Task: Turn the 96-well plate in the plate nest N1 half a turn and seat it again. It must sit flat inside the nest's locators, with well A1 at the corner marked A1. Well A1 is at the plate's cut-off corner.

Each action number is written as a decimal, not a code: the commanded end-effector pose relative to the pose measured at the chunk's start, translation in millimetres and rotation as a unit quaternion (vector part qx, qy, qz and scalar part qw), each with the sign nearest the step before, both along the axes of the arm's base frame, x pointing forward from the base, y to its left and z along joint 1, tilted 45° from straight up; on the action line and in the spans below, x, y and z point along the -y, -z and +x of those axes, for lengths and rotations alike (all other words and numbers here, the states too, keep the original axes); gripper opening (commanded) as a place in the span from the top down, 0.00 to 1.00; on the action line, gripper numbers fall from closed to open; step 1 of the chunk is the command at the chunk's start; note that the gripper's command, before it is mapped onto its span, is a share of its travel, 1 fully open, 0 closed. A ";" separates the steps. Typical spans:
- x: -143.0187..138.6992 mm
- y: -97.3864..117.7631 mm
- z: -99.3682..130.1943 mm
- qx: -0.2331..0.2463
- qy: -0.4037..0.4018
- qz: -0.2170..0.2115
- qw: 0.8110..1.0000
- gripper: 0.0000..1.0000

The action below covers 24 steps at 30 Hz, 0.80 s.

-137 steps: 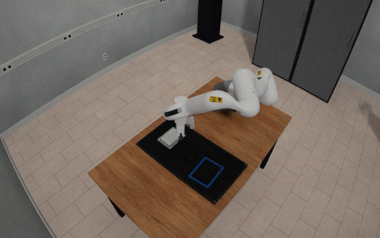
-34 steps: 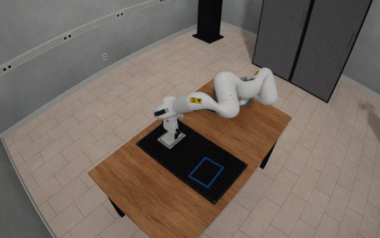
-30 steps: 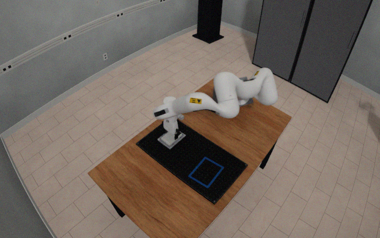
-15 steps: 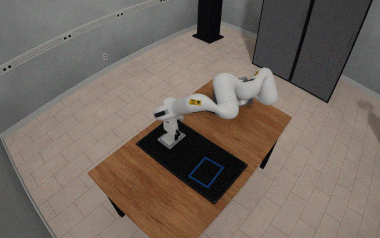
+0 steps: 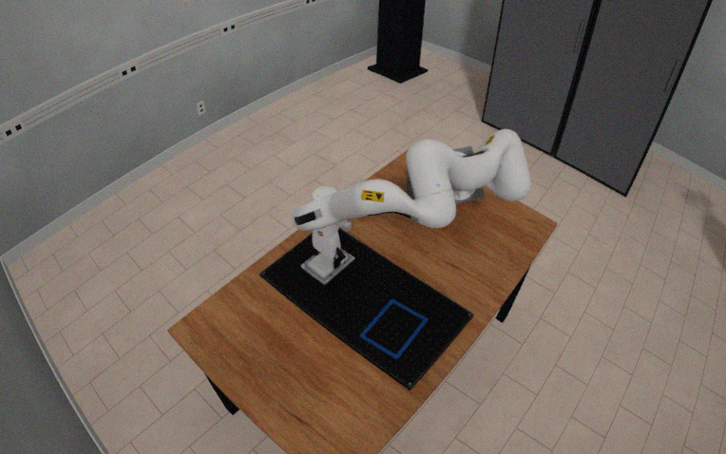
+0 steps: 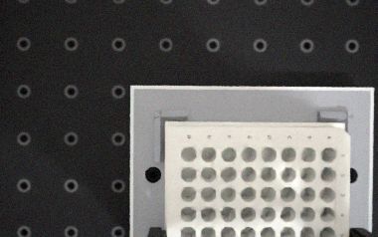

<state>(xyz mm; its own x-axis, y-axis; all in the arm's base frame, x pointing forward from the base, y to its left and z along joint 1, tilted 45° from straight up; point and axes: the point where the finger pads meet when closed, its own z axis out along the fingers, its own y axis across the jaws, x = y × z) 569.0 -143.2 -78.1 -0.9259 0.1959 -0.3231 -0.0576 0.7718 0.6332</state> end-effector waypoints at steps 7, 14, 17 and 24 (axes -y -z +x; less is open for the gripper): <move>1.2 -0.9 0.2 0.001 0.000 0.000 1.000 1.00; 1.2 -0.9 0.2 0.001 0.000 0.000 1.000 1.00; 1.1 -0.9 0.2 0.001 0.000 0.000 1.000 1.00; 1.1 -0.9 0.2 0.001 0.000 0.000 1.000 1.00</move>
<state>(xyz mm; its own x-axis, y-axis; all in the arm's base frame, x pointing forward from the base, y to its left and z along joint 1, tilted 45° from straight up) 568.8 -143.4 -77.7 -0.9259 0.1959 -0.3229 -0.0576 0.7718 0.6333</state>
